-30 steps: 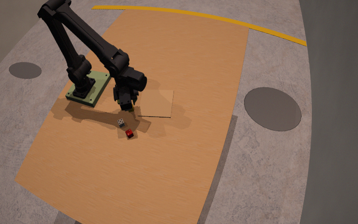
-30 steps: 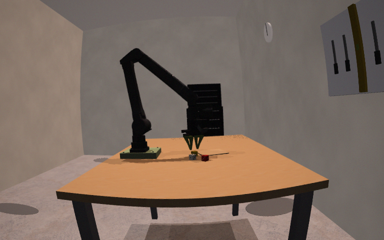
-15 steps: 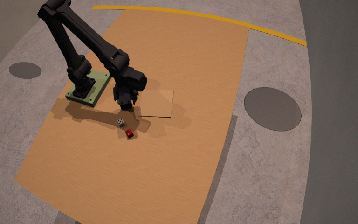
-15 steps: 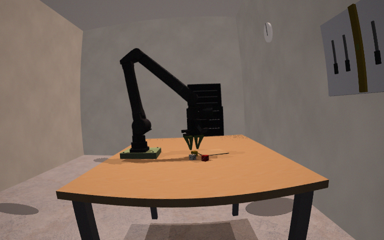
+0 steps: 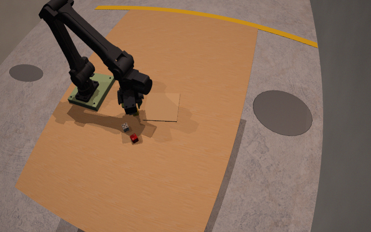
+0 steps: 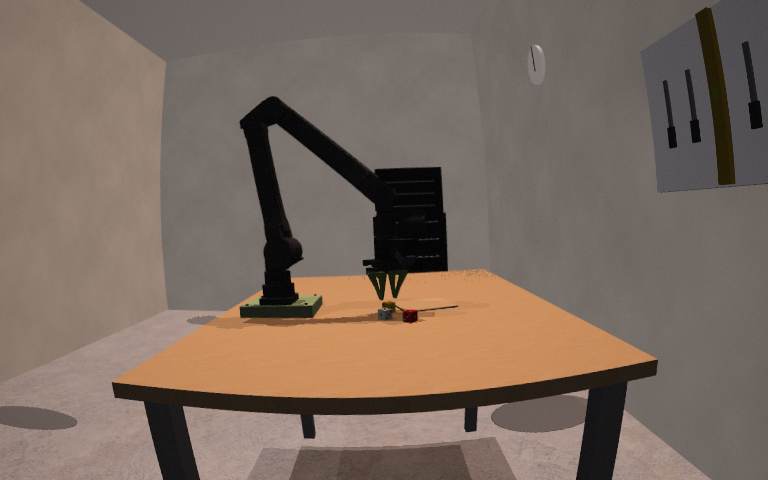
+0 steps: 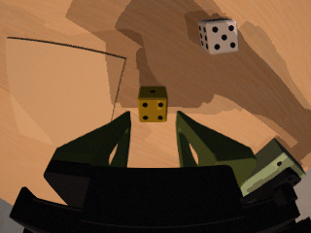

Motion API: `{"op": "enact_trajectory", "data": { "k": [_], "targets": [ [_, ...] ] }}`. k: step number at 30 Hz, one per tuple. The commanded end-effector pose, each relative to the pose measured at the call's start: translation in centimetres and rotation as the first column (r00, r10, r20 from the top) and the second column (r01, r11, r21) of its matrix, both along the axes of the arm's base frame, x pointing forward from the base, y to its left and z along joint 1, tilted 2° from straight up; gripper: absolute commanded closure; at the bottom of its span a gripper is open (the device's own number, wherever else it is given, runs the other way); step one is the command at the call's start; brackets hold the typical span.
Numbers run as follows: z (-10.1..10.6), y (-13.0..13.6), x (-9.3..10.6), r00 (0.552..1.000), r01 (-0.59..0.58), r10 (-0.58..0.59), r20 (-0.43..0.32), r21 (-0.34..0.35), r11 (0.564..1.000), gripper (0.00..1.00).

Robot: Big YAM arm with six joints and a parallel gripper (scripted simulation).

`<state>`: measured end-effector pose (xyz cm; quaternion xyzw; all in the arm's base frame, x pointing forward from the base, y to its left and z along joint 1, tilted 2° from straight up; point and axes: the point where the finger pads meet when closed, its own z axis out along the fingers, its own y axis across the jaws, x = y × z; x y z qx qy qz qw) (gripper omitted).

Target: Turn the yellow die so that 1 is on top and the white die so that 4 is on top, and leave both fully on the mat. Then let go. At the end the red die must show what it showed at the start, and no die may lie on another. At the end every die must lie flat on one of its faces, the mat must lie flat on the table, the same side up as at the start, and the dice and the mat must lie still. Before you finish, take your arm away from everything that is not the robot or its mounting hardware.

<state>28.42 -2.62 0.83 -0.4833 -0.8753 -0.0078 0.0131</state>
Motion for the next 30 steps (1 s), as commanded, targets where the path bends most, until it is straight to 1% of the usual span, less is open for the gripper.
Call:
{"op": "enact_trajectory", "data": {
  "k": [1,12,14,16,23,24,25,30],
  "targets": [
    [0.8,0.3,1.5,0.999,-0.002,0.002,0.038,-0.005,1.000,0.61],
    [0.7,0.3,1.4,0.999,-0.002,0.002,0.037,-0.005,1.000,0.61],
    [0.3,0.4,1.2,1.000,-0.002,0.002,0.029,-0.004,1.000,0.61],
    [-0.3,0.4,0.5,1.000,-0.002,0.002,0.011,-0.002,1.000,0.61],
    [-1.0,0.4,0.4,1.000,-0.002,0.002,0.010,-0.002,1.000,0.61],
    [-1.0,0.4,0.7,1.000,-0.002,0.002,0.015,-0.003,1.000,0.61],
    [-1.4,0.5,0.4,1.000,-0.002,0.002,0.010,-0.002,1.000,0.61],
    [-2.3,0.5,0.4,1.000,-0.002,0.002,0.010,-0.002,1.000,0.61]
  ]
}}
